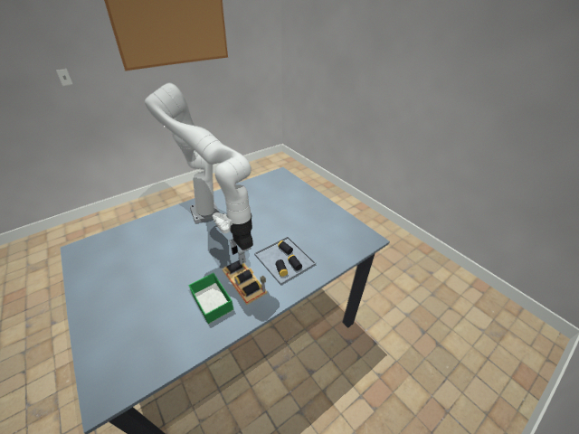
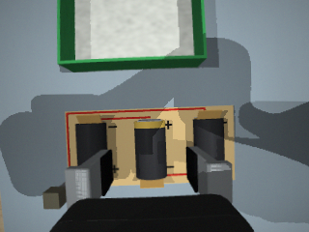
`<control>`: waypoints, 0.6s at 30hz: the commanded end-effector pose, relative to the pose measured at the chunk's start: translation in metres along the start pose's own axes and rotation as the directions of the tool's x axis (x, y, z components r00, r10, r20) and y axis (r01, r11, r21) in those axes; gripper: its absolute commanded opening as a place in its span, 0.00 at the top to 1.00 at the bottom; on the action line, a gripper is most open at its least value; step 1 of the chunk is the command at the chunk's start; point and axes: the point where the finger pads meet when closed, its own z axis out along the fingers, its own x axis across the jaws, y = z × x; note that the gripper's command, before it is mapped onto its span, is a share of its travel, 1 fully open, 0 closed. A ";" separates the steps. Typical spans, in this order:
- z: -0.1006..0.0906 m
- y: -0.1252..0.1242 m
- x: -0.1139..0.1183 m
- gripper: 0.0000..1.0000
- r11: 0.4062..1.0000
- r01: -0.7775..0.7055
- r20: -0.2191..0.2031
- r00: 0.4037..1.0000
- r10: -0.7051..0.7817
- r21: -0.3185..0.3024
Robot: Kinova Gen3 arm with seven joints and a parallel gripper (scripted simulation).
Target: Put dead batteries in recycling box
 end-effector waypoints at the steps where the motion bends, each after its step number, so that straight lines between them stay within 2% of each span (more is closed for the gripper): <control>1: -0.001 0.001 0.000 0.00 1.000 0.003 0.002 1.000 -0.003 0.001; 18: 0.000 0.006 0.001 0.00 1.000 0.002 0.001 1.000 -0.002 0.006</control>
